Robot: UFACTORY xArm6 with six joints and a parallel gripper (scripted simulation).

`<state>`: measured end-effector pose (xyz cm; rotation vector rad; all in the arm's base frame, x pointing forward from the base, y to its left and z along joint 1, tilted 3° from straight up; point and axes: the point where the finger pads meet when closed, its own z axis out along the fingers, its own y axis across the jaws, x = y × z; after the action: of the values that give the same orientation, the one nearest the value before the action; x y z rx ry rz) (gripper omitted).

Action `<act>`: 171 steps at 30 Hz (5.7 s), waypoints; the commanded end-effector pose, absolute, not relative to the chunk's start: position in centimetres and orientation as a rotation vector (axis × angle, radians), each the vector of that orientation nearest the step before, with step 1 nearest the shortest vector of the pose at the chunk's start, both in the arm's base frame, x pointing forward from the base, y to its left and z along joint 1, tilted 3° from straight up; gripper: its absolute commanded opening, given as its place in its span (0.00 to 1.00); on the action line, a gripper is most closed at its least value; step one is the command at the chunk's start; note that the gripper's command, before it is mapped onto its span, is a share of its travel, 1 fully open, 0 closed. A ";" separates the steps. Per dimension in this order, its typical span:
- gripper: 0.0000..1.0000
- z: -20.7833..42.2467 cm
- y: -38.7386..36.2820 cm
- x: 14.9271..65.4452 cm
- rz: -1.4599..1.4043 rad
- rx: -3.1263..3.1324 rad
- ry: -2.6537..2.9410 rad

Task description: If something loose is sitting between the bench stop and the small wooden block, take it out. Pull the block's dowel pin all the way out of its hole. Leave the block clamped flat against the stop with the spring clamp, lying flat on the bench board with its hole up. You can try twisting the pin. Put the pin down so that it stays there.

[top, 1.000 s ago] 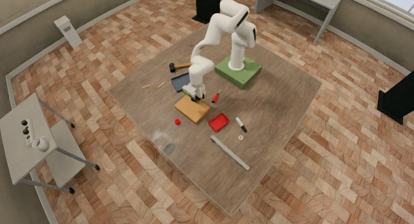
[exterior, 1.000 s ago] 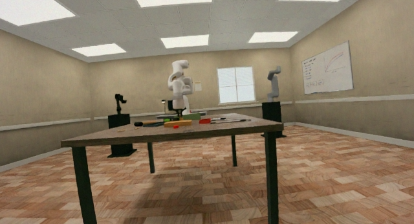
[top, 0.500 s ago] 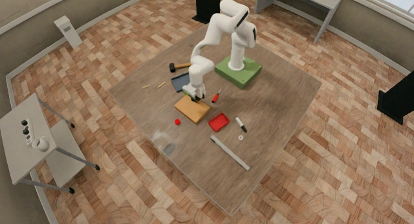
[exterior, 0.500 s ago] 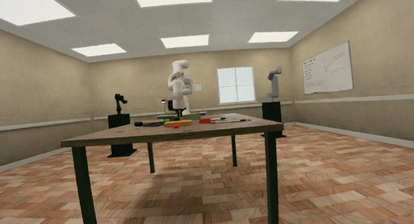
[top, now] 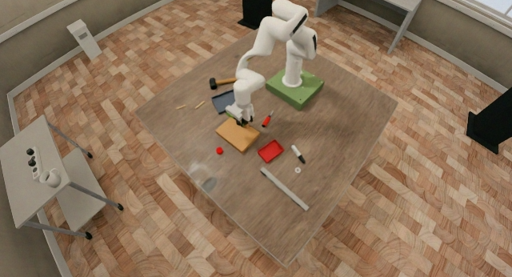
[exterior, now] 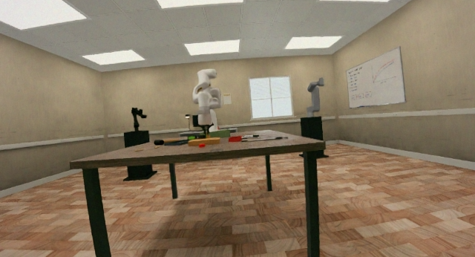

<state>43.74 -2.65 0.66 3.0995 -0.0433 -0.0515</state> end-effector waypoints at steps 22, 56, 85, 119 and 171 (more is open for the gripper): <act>0.00 0.8 -2.7 44.0 -0.043 3.100 -0.024; 0.00 0.8 -2.7 44.0 -0.044 3.100 0.036; 0.00 0.9 -2.7 44.0 -0.046 3.099 0.126; 0.00 0.9 -2.7 44.0 -0.049 3.089 0.293; 0.00 0.9 -2.7 44.0 -0.057 3.030 0.687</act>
<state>43.71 -2.65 0.69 3.0366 0.6621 -0.0661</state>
